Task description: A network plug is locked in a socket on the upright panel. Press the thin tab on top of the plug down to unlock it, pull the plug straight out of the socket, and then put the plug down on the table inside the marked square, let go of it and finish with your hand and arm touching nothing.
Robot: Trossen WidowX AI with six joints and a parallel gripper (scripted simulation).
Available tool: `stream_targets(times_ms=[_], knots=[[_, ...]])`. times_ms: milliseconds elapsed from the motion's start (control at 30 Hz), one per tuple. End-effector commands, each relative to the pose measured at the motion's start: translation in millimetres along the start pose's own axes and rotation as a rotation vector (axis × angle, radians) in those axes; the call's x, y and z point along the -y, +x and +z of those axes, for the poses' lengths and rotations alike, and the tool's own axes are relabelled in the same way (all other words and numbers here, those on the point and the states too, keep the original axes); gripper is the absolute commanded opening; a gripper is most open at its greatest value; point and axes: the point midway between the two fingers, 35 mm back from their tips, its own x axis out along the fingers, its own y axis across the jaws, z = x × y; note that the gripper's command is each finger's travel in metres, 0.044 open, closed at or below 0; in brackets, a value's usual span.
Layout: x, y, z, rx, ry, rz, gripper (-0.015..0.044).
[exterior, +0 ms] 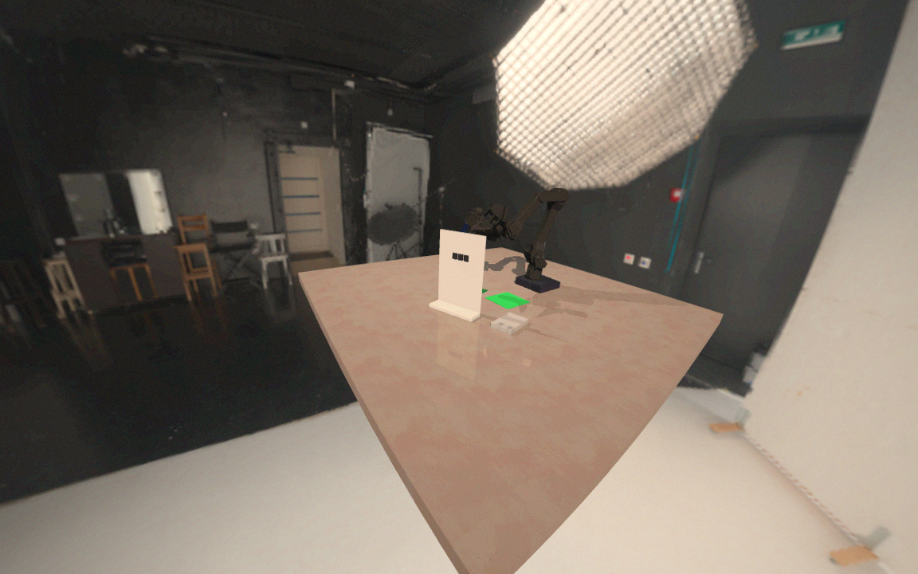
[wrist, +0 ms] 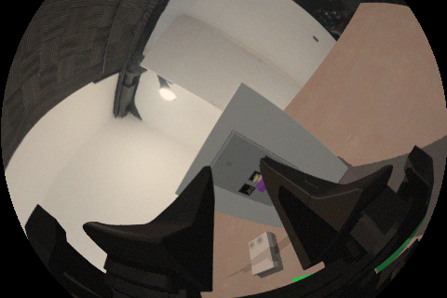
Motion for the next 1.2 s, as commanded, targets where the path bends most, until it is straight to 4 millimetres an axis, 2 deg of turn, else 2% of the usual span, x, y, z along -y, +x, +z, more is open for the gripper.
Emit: stream_targets(times_ms=[0, 500, 700, 800, 1167], knots=[[13, -9, -12, -0.051, 0.138, 0.018, 0.0156], [39, -54, -55, -0.257, 0.629, 0.046, 0.0156], [40, -56, -57, -0.267, 0.651, 0.045, 0.0156], [40, -50, -56, -0.267, 0.651, 0.046, 0.0156], [40, 1, -57, -0.265, 0.650, 0.051, 0.0156]])
